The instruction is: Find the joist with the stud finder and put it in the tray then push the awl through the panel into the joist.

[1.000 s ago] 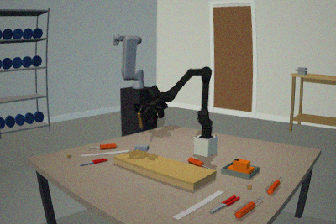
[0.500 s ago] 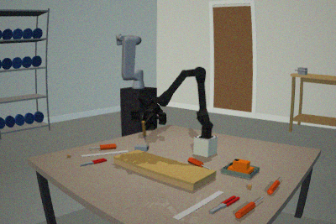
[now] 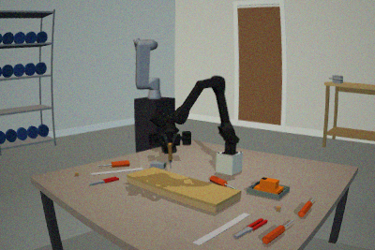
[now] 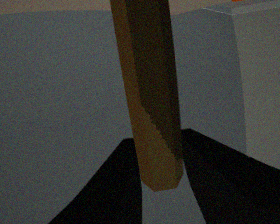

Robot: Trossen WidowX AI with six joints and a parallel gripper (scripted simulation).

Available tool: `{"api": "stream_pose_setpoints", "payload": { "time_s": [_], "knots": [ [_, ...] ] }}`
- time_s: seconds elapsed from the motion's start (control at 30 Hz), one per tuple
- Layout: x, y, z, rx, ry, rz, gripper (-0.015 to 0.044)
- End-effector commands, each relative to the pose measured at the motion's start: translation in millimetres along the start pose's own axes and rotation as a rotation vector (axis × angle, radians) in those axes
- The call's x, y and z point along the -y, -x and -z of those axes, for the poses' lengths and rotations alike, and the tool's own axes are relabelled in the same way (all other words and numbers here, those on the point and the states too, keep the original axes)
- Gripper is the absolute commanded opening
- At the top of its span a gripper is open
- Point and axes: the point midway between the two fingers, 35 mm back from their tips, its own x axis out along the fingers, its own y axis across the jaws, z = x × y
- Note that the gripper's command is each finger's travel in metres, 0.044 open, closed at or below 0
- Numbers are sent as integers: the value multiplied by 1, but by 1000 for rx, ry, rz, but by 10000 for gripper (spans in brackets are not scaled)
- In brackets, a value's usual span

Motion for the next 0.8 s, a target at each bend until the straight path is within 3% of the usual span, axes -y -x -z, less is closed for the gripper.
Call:
{"api": "stream_pose_setpoints", "payload": {
  "time_s": [0.0,0.77],
  "knots": [
    [1,-5,3,-11,14,23,0],
    [0,-8,-11,-11,14,23,0]
  ]
}}
